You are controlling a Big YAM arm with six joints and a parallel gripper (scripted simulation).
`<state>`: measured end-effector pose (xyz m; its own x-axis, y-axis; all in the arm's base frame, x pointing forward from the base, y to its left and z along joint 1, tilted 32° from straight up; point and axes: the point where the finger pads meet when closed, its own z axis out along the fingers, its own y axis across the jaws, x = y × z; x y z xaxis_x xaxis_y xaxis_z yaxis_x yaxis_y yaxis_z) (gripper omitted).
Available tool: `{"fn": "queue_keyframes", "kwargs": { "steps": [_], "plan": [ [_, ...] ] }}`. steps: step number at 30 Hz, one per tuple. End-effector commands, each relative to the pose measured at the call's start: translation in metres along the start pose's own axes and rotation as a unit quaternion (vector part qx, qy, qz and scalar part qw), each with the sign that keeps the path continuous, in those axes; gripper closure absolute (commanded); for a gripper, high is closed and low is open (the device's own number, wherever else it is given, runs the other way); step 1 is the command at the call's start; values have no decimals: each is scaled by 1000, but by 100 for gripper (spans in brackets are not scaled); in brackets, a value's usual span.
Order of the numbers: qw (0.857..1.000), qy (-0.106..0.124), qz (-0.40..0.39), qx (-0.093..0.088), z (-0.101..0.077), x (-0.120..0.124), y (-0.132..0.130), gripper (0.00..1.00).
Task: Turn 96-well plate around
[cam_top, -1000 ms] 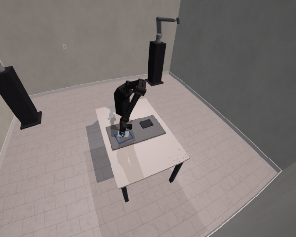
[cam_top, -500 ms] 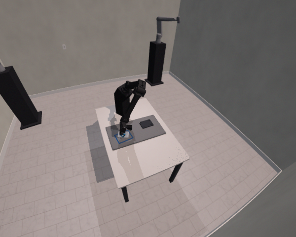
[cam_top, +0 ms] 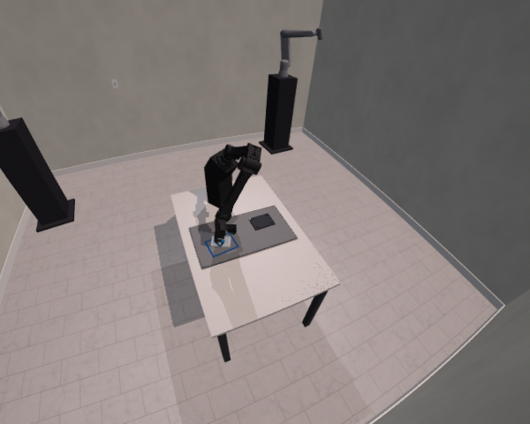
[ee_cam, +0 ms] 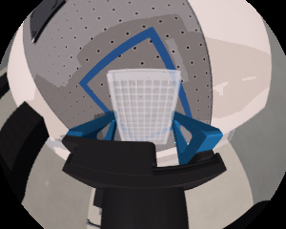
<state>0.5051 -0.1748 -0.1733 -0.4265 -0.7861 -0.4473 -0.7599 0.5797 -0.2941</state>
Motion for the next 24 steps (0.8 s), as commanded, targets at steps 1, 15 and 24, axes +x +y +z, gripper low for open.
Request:
{"fn": "queue_keyframes", "kwargs": {
  "steps": [1,15,24],
  "plan": [
    [1000,-3,-4,-1,12,-6,3,100],
    [1000,-3,-4,-2,20,-6,4,100],
    [1000,-3,-4,-2,26,-6,3,100]
  ]
}}
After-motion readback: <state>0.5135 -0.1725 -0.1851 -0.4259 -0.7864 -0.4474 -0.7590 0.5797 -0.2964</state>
